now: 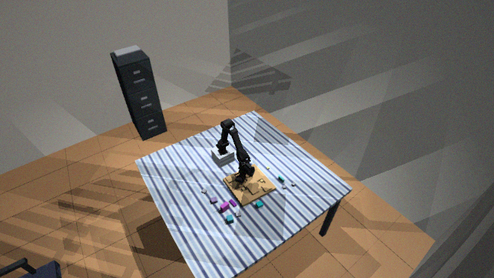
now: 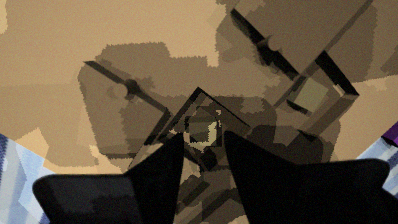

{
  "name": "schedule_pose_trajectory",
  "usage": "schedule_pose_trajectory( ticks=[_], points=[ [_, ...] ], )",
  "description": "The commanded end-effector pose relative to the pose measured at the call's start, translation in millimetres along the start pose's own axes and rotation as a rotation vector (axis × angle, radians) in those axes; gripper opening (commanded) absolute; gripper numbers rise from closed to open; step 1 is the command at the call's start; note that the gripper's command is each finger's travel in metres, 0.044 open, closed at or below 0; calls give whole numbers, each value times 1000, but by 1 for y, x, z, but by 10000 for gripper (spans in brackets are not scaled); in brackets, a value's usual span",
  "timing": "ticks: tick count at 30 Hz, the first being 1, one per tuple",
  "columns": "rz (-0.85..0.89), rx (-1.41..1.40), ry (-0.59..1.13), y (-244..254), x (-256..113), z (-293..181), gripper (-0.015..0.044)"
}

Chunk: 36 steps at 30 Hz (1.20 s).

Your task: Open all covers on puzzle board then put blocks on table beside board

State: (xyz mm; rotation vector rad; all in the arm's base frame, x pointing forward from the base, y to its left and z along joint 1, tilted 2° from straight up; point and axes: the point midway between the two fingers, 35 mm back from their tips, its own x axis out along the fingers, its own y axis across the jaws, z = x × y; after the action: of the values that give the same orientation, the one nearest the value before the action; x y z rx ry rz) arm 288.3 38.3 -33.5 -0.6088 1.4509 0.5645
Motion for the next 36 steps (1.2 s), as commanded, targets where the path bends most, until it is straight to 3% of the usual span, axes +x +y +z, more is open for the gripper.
schedule_pose_trajectory(
  ticks=[1, 11, 21, 36],
  points=[
    [0, -4, -1, 0, 3, 0, 144],
    [0, -4, -1, 0, 11, 0, 144],
    [1, 0, 1, 0, 9, 0, 80],
    [0, -1, 0, 0, -4, 0, 80]
  ],
)
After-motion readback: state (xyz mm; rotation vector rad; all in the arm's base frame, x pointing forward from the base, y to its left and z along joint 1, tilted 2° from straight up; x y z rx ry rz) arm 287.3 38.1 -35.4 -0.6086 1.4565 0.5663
